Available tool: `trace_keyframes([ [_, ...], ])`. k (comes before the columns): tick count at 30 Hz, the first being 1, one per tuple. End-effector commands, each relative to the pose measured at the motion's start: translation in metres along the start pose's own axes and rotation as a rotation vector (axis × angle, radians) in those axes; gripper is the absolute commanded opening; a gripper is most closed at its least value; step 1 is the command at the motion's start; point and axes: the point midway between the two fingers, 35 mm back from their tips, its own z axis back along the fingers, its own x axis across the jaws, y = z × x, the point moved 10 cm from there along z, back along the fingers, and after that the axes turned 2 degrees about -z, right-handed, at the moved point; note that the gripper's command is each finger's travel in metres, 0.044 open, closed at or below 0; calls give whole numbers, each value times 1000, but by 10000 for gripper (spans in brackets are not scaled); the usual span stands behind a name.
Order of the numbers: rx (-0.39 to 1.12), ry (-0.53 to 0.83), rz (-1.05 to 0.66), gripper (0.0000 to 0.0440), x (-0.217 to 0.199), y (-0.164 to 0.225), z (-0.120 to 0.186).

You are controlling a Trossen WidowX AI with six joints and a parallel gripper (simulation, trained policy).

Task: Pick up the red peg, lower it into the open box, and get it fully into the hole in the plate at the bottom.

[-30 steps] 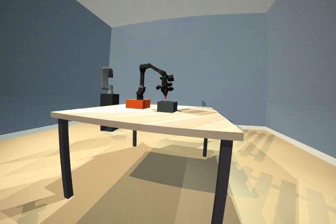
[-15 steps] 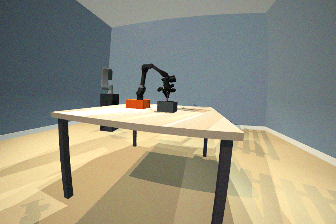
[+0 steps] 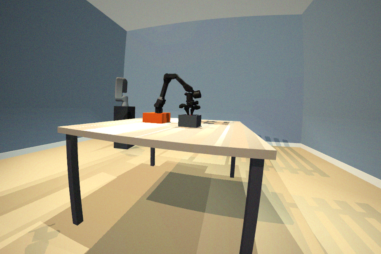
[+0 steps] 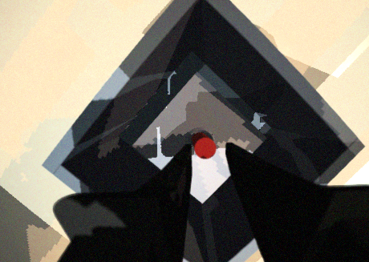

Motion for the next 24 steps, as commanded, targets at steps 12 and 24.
trace_keyframes([
  [12, -37, 21, 64, 368, 15, -35, -14],
  [24, -143, 10, 50, 440, 18, -69, -8],
])
